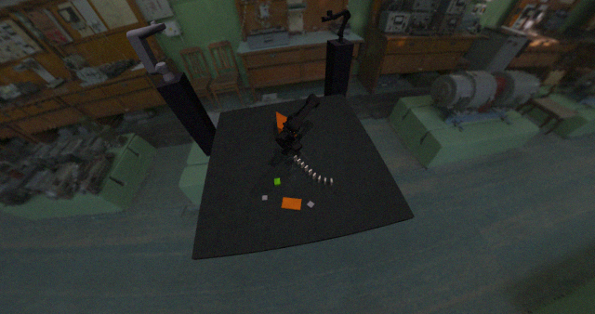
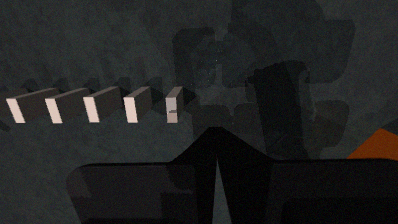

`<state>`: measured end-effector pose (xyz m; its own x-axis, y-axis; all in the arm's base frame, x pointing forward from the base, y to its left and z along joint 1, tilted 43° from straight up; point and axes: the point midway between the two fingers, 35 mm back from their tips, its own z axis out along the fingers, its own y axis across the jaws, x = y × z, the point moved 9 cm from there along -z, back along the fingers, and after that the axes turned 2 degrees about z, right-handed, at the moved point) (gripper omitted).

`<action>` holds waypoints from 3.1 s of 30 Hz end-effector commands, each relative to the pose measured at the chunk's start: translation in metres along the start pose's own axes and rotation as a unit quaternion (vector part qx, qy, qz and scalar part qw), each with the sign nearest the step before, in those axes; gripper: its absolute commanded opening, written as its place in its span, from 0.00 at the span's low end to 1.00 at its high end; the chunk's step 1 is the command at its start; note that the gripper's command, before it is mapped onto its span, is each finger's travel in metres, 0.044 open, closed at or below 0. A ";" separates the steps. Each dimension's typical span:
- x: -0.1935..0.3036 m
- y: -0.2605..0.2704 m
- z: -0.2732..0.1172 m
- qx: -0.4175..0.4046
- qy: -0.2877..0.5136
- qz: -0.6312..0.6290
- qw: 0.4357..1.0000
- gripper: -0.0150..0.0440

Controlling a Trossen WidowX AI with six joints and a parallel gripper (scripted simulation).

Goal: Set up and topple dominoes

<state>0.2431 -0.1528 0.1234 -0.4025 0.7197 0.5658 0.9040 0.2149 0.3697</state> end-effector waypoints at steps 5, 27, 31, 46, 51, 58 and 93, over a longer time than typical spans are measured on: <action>0.002 -0.001 0.002 -0.003 0.001 0.022 1.000 0.25; 0.002 -0.001 0.002 -0.003 0.001 0.022 1.000 0.25; 0.002 -0.001 0.002 -0.003 0.001 0.022 1.000 0.25; 0.001 0.000 0.026 -0.002 0.000 0.022 1.000 0.25; 0.004 -0.001 0.083 -0.004 0.002 0.022 1.000 0.25; 0.004 0.001 0.083 -0.004 0.002 0.022 1.000 0.25; 0.004 0.056 0.023 -0.004 0.001 0.021 1.000 0.25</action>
<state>0.2920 -0.1151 0.1144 -0.3632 0.7263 0.5836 0.9185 0.1738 0.3553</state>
